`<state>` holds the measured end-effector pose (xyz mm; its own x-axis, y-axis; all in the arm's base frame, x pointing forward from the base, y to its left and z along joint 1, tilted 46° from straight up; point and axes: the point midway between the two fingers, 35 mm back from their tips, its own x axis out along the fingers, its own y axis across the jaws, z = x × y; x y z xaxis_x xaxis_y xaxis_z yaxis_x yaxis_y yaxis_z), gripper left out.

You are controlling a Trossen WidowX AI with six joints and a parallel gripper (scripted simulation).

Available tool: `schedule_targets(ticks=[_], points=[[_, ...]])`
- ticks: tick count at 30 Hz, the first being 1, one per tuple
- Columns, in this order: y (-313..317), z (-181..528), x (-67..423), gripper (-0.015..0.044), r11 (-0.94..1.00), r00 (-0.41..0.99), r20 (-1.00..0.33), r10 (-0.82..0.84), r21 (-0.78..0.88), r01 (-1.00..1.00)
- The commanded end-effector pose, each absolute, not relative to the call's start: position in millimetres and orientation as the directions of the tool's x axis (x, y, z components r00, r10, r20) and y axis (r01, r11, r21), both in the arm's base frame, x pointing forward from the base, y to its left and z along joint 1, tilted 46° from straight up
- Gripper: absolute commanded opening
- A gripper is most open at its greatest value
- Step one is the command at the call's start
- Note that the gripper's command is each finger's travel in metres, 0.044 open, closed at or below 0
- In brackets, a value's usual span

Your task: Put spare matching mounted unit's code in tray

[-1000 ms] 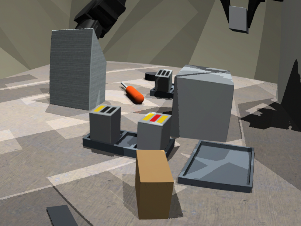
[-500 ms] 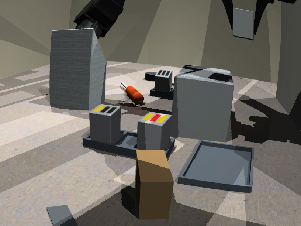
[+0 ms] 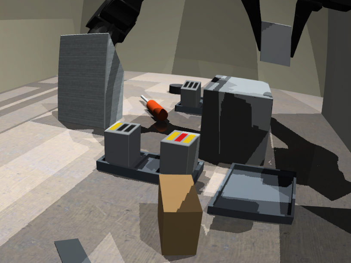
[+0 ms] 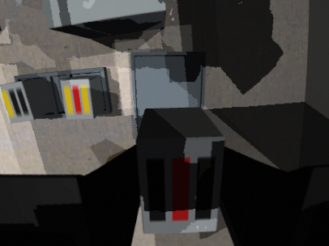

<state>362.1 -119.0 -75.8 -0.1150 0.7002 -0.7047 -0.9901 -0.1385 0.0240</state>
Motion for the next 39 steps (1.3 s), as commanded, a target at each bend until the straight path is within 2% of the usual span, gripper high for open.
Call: schedule_targets(ticks=[1, 39], points=[[-123, -79, 364, 0.0, -0.148, -0.109, -0.71, 0.696, 0.007, -0.989], [-98, -108, 366, 0.0, -0.147, -0.107, -0.711, 0.694, 0.006, -0.989]])
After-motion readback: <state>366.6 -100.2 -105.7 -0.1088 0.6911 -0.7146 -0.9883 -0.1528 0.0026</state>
